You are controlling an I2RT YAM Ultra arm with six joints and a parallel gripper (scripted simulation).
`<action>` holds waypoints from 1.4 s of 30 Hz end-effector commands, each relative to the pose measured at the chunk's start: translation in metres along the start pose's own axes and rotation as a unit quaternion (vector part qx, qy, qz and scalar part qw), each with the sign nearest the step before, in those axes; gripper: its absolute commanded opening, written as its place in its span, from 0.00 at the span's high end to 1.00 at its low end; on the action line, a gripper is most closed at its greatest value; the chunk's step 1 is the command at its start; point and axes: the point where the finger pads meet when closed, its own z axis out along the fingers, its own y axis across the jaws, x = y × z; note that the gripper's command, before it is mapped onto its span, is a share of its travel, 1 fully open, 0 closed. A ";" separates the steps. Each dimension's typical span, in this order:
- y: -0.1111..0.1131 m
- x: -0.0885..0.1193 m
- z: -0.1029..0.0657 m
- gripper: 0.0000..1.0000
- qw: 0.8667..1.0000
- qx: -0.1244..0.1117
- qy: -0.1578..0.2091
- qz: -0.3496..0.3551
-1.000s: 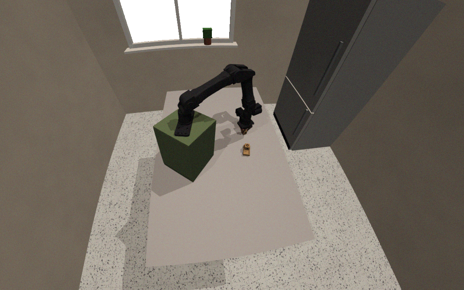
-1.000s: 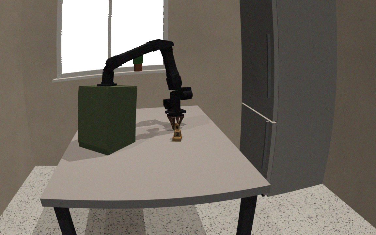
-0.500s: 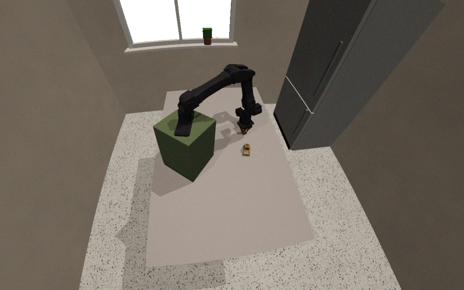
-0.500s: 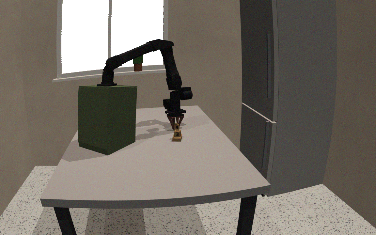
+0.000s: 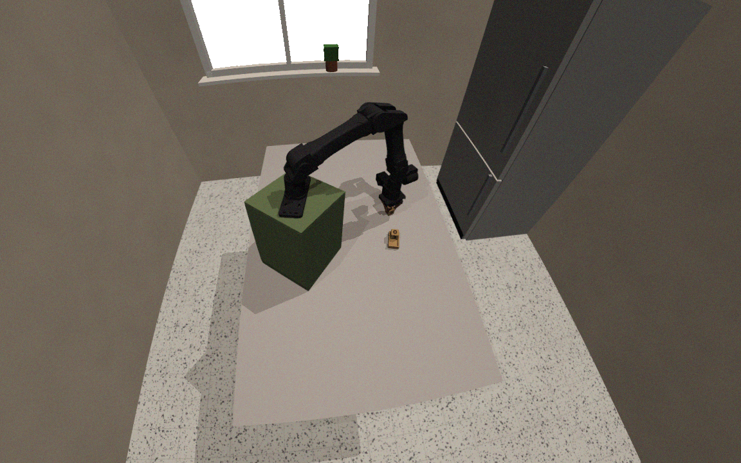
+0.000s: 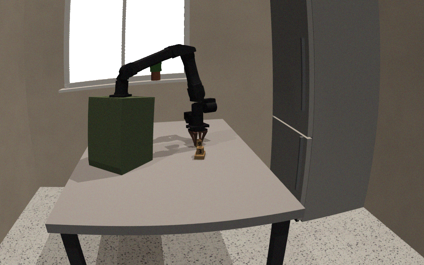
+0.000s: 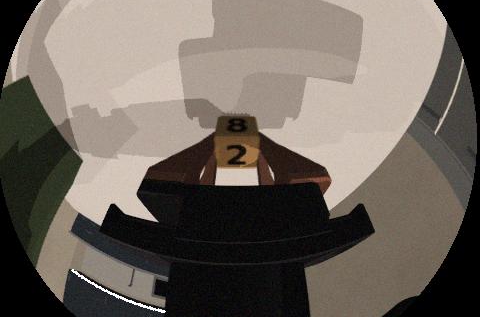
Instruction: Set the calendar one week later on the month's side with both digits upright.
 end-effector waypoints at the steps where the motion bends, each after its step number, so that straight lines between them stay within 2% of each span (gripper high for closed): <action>1: -0.004 0.000 -0.004 0.73 1.000 0.006 0.000 0.000; 42: -0.005 0.000 0.000 0.73 1.000 0.006 0.000 0.000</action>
